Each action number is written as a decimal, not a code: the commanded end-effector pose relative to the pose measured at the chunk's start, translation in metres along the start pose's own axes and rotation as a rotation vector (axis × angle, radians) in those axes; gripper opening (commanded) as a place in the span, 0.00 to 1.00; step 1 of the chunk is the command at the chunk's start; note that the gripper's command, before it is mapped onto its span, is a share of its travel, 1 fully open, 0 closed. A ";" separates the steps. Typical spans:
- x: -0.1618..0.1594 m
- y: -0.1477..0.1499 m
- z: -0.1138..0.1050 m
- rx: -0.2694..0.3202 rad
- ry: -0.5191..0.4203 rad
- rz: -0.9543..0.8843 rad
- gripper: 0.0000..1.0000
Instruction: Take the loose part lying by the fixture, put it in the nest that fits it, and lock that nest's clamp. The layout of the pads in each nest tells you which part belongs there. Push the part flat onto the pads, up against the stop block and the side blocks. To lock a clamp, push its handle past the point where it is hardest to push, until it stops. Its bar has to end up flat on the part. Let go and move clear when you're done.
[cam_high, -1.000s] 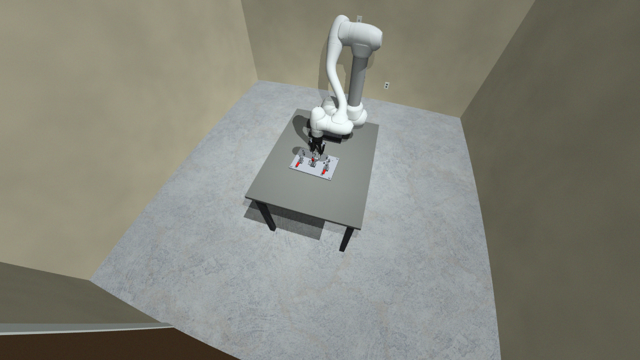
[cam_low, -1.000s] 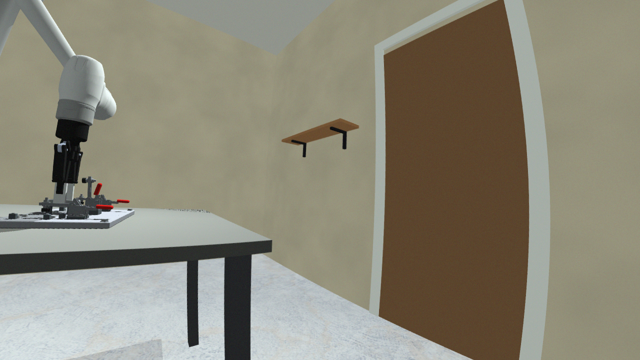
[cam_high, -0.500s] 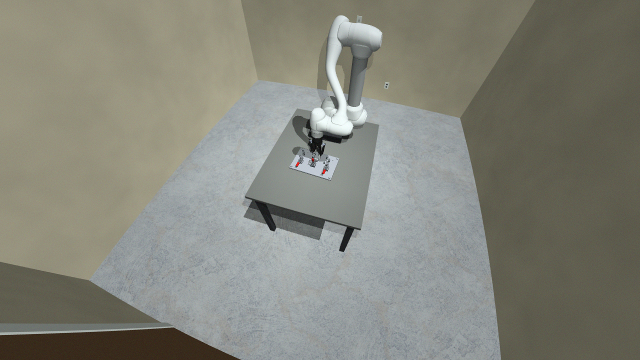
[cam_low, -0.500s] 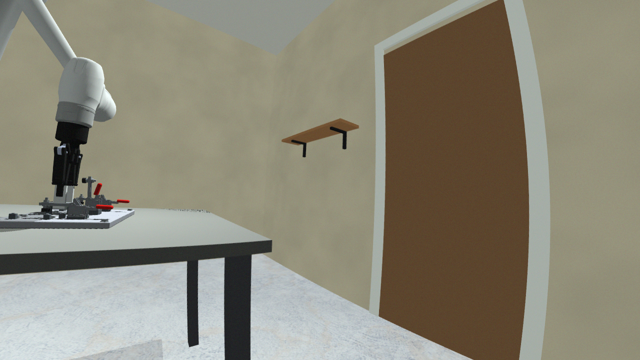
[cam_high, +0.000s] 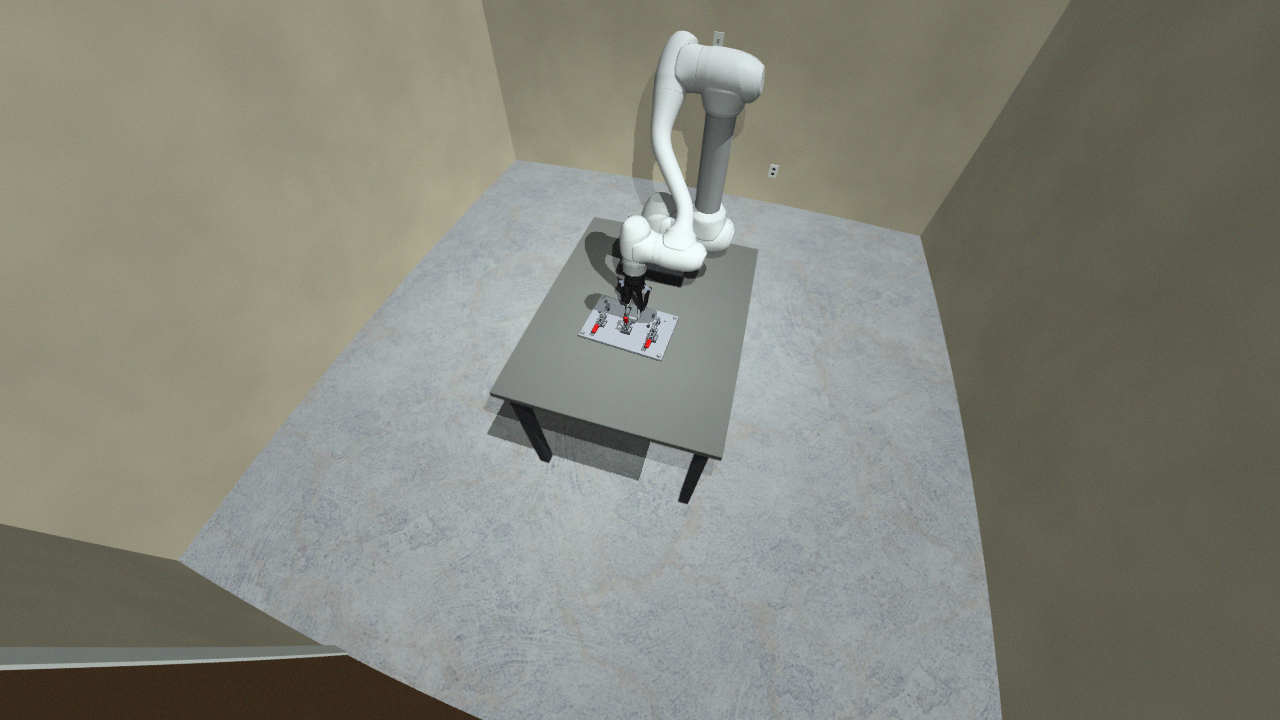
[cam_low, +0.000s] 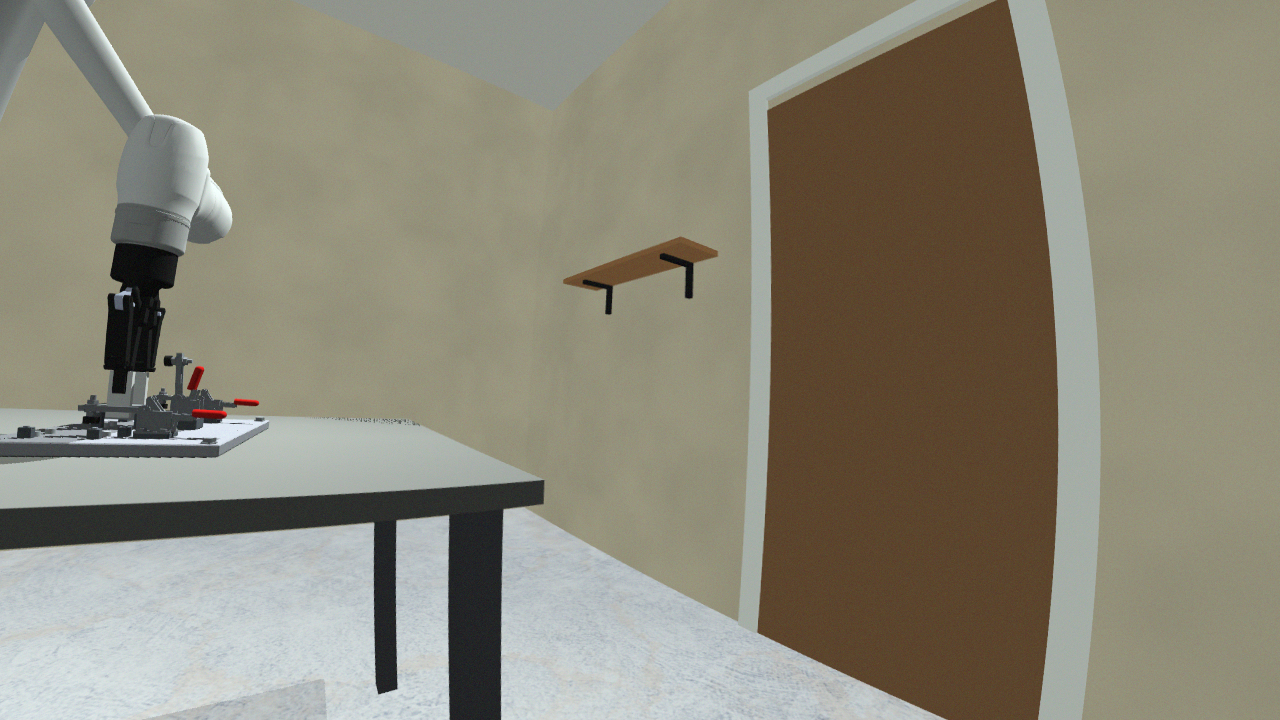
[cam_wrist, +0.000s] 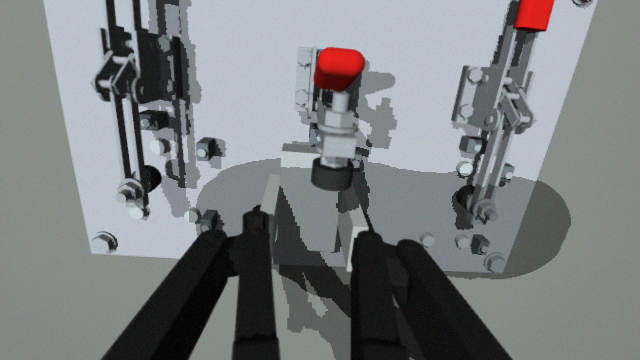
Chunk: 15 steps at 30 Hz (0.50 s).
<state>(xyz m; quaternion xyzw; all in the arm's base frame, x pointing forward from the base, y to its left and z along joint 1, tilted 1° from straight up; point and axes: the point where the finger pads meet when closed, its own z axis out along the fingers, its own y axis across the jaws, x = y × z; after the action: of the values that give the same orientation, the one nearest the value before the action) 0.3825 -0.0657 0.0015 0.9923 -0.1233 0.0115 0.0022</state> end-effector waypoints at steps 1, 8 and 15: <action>0.000 0.000 0.000 0.000 0.000 0.000 0.10; 0.000 0.000 0.001 0.000 0.000 0.000 0.10; 0.000 0.001 0.003 0.000 0.000 0.000 0.10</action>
<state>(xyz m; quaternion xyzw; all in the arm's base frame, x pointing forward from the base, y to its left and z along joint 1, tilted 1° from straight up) 0.3826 -0.0663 -0.0006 0.9923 -0.1233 0.0115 0.0022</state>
